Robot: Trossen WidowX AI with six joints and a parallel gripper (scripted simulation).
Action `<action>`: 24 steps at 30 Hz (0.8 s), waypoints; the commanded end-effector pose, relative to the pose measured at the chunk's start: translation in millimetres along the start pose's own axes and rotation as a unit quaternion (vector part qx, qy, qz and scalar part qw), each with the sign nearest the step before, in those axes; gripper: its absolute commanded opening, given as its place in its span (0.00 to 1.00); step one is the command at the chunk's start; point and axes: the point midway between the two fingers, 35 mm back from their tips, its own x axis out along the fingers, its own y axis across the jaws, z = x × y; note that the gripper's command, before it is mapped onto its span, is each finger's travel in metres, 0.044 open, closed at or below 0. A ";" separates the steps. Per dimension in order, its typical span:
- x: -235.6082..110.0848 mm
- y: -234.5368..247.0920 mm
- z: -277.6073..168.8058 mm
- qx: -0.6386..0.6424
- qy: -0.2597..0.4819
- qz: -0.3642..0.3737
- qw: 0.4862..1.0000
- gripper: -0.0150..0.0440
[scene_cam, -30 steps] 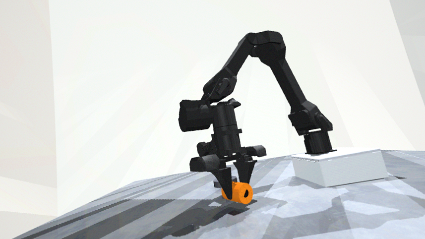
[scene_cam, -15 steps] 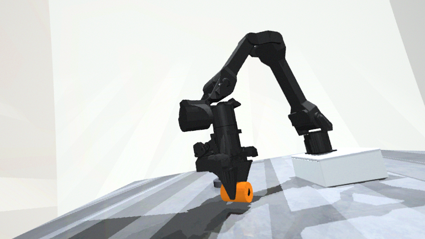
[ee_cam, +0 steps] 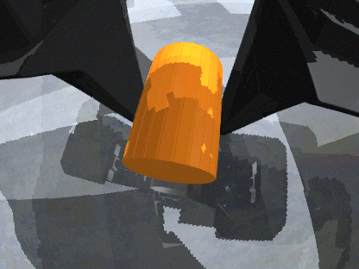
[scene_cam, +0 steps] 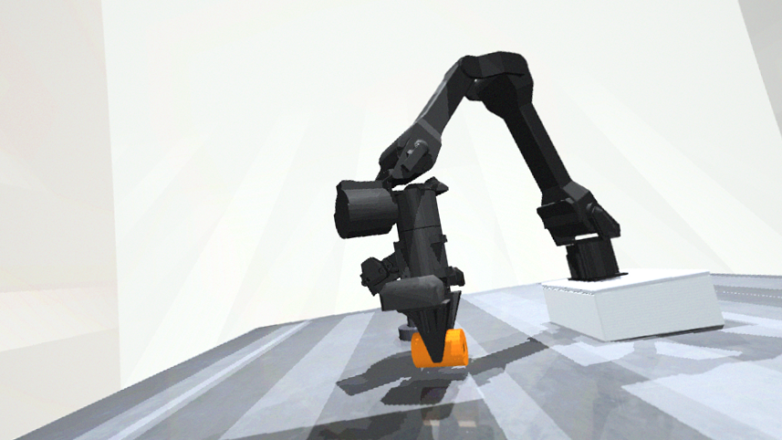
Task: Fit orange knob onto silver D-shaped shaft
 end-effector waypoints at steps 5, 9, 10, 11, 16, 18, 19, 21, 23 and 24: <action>-1.0 0.3 1.0 -0.125 -0.002 0.000 0.992 0.56; -1.0 0.4 1.0 -0.179 -0.002 -0.001 0.984 0.56; -1.0 0.4 1.0 -0.182 -0.002 -0.001 0.983 0.56; -1.0 0.4 1.0 -0.182 -0.002 -0.001 0.983 0.56; -1.0 0.4 1.0 -0.185 -0.002 -0.001 0.983 0.56; -1.0 0.4 1.0 -0.206 -0.002 -0.001 0.979 0.56; -1.0 0.4 1.0 -0.222 -0.002 -0.001 0.975 0.56; -1.0 0.4 1.0 -0.255 -0.002 -0.001 0.967 0.56; -1.0 0.4 1.0 -0.287 -0.002 -0.001 0.958 0.56; -1.0 0.4 1.0 -0.303 -0.002 -0.001 0.953 0.56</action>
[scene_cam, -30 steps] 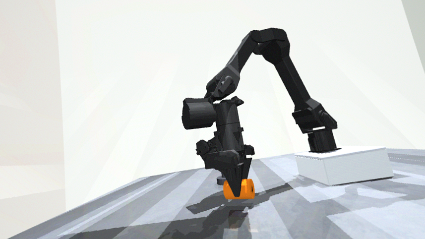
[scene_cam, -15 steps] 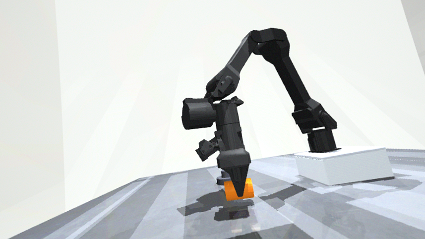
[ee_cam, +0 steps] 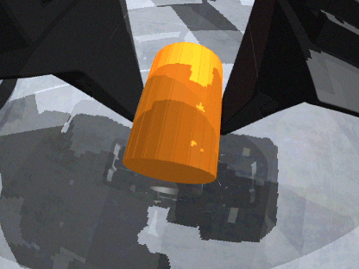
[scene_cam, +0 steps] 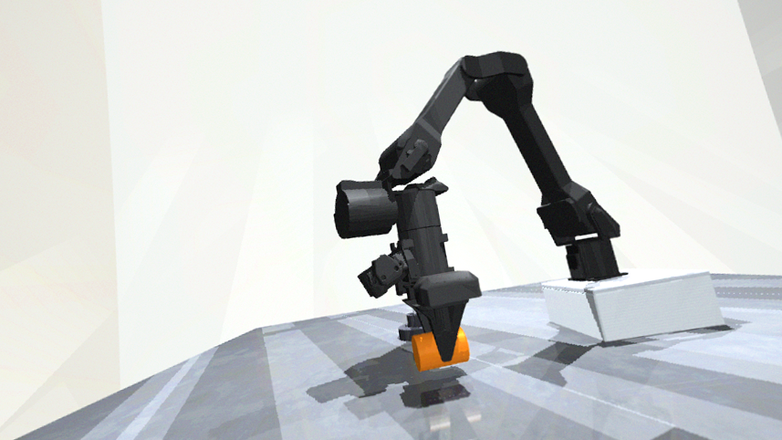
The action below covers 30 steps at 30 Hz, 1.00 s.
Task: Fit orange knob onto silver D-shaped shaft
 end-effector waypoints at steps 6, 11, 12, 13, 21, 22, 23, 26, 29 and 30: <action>-1.0 -0.2 1.0 -0.156 -0.002 -0.002 0.988 0.56; -1.0 -0.2 1.0 -0.226 -0.001 -0.002 0.974 0.56; -1.0 -0.2 1.0 -0.229 -0.001 -0.002 0.974 0.56; -1.0 -0.2 1.0 -0.229 -0.001 -0.002 0.974 0.56; -1.0 -0.2 1.0 -0.269 -0.001 -0.002 0.963 0.56; -1.0 -0.2 1.0 -0.285 -0.001 -0.002 0.959 0.56; -1.0 -0.2 1.0 -0.301 -0.001 -0.002 0.954 0.56; -1.0 -0.2 1.0 -0.349 -0.001 -0.002 0.937 0.56; -1.0 -0.2 1.0 -0.396 -0.001 -0.002 0.918 0.56; -1.0 -0.2 1.0 -0.411 -0.001 -0.002 0.911 0.56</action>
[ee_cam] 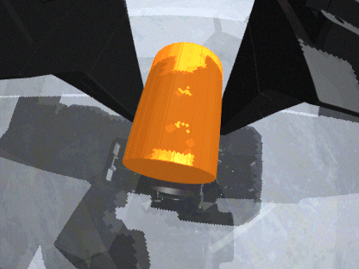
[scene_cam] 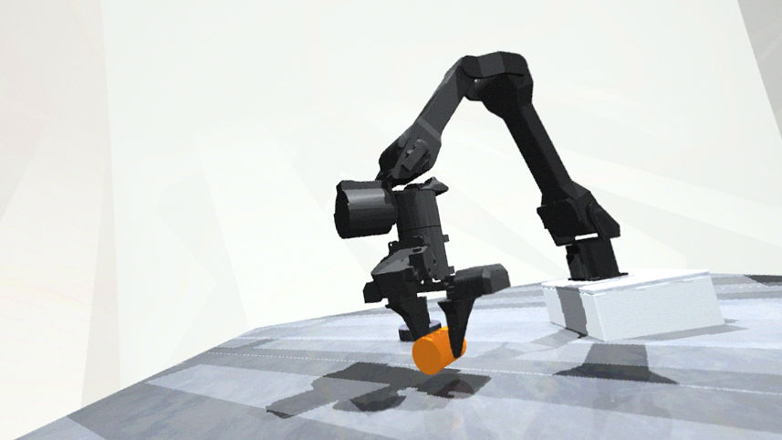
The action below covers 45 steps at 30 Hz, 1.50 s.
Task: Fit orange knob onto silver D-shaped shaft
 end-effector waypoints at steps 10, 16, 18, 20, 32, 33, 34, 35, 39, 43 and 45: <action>-0.9 -0.8 0.6 -0.152 0.000 -0.002 0.988 0.56; 6.3 -0.9 0.6 -0.152 0.000 -0.002 0.988 0.56; 12.2 -0.9 0.5 -0.152 0.000 -0.002 0.988 0.56; 13.1 -0.9 0.4 -0.152 0.000 -0.002 0.988 0.56; 10.6 -0.6 1.1 -0.150 0.000 0.000 0.989 0.69; 10.6 -0.6 1.1 -0.150 0.000 0.000 0.989 0.69; 10.6 -0.6 1.1 -0.150 0.000 0.000 0.989 0.69; 10.6 -0.6 1.1 -0.150 0.000 0.000 0.989 0.69; 10.6 -0.6 1.1 -0.150 0.000 0.000 0.989 0.69; 10.6 -0.6 1.1 -0.150 0.000 0.000 0.989 0.69; 10.6 -0.6 1.1 -0.150 0.000 0.000 0.989 0.69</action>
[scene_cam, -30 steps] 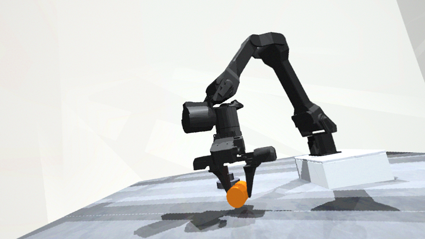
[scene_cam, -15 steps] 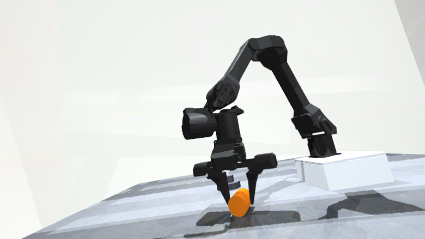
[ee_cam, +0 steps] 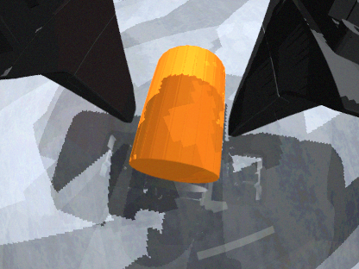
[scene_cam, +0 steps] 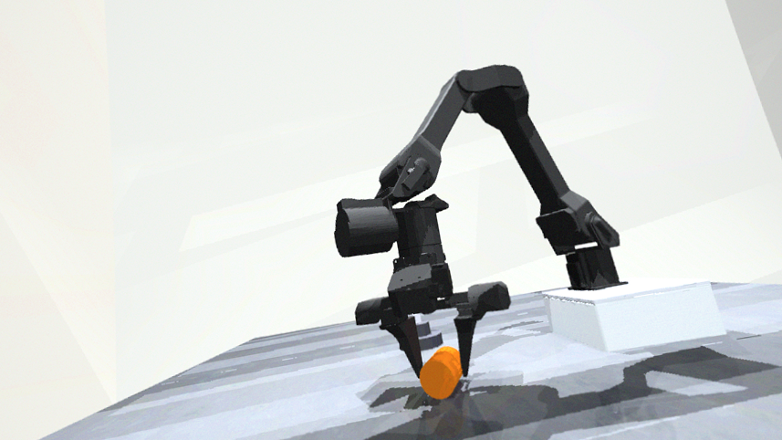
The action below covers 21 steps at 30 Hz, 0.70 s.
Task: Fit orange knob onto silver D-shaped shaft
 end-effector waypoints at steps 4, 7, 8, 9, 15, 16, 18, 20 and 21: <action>-0.1 0.0 0.1 0.000 0.000 0.000 1.000 0.78; -0.1 0.0 0.1 0.000 0.000 0.000 1.000 0.92; -0.1 0.0 0.1 0.000 0.000 0.000 1.000 0.96; -0.1 0.0 0.1 0.000 0.000 0.000 1.000 1.00; -0.1 0.0 0.1 0.000 0.000 0.000 1.000 1.00; -0.1 0.0 0.1 0.000 0.000 0.000 1.000 1.00; -3.4 -0.3 0.3 0.000 0.000 0.000 1.000 1.00; -29.8 -1.1 1.4 0.000 0.000 0.000 1.000 1.00; -46.7 -0.7 1.1 0.000 0.000 0.000 1.000 1.00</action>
